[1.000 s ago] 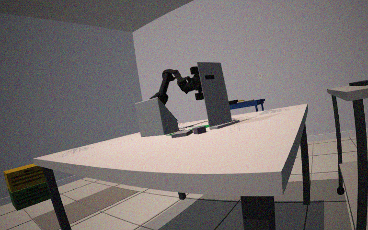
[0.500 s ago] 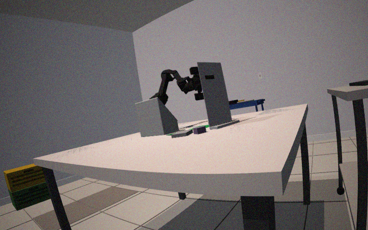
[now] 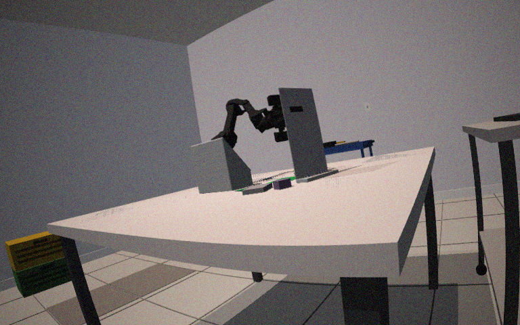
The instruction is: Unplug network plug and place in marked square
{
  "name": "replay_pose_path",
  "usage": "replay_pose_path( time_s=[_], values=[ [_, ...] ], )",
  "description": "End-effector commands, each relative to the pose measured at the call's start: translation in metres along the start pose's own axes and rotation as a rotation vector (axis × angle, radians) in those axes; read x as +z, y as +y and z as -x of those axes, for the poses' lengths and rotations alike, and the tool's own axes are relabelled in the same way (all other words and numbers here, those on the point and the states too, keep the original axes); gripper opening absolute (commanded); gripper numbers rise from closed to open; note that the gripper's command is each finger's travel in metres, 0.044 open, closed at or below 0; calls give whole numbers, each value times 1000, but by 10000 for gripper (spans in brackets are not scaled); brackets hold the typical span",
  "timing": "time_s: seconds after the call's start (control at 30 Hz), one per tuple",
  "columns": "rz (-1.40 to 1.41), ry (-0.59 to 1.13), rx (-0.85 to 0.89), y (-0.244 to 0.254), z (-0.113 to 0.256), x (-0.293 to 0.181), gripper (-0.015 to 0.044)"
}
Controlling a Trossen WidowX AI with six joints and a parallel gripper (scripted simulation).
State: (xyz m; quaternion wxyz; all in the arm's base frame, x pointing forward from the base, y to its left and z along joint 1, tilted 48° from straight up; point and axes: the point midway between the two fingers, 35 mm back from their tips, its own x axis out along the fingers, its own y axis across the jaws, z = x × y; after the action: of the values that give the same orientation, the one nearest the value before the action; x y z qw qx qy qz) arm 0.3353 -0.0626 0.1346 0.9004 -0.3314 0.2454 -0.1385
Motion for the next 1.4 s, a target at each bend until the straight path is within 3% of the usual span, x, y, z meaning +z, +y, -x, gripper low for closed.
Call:
replay_pose_path(
  time_s=[0.0, 0.63, 1.37],
  values=[
    [-4, 5, 2, 1, 2, -2, 0],
    [-4, 5, 2, 1, 10, -2, 0],
    [0, 6, 1, -55, 26, -19, 0]
  ],
)
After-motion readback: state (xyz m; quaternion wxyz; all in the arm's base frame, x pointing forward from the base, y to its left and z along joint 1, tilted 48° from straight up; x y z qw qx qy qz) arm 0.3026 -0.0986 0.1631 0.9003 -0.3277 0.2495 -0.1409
